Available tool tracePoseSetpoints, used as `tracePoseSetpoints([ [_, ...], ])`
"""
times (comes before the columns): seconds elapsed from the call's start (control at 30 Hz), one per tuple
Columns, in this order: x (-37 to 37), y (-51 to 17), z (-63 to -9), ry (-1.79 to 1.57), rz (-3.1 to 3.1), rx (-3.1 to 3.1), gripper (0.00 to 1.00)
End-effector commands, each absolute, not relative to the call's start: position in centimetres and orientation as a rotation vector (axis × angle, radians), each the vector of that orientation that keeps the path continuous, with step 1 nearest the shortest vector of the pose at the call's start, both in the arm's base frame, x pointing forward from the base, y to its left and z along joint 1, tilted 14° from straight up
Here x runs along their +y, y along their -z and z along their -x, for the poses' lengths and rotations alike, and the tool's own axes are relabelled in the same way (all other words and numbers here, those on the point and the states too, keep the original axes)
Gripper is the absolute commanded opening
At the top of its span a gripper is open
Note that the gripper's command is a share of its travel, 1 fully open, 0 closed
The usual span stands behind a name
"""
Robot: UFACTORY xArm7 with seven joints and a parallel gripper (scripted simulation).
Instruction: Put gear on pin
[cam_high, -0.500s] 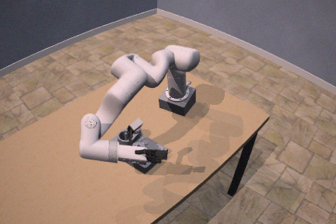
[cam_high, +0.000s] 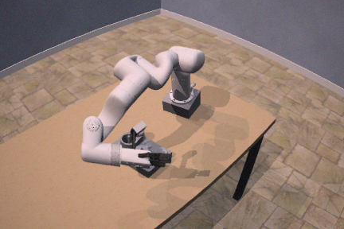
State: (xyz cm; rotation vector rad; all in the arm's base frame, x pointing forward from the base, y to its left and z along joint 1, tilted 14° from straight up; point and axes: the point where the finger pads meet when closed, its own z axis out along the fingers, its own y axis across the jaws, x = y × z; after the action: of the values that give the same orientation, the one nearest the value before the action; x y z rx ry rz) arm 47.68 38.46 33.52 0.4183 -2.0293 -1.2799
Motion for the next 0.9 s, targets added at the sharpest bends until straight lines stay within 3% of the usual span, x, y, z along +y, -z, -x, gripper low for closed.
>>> tracePoseSetpoints([
  [0.0,38.5,-33.8,-47.6,1.281,-0.423,-2.032,1.00],
  [0.87,35.1,-28.6,-51.1,0.937,0.226,-2.343,1.00],
])
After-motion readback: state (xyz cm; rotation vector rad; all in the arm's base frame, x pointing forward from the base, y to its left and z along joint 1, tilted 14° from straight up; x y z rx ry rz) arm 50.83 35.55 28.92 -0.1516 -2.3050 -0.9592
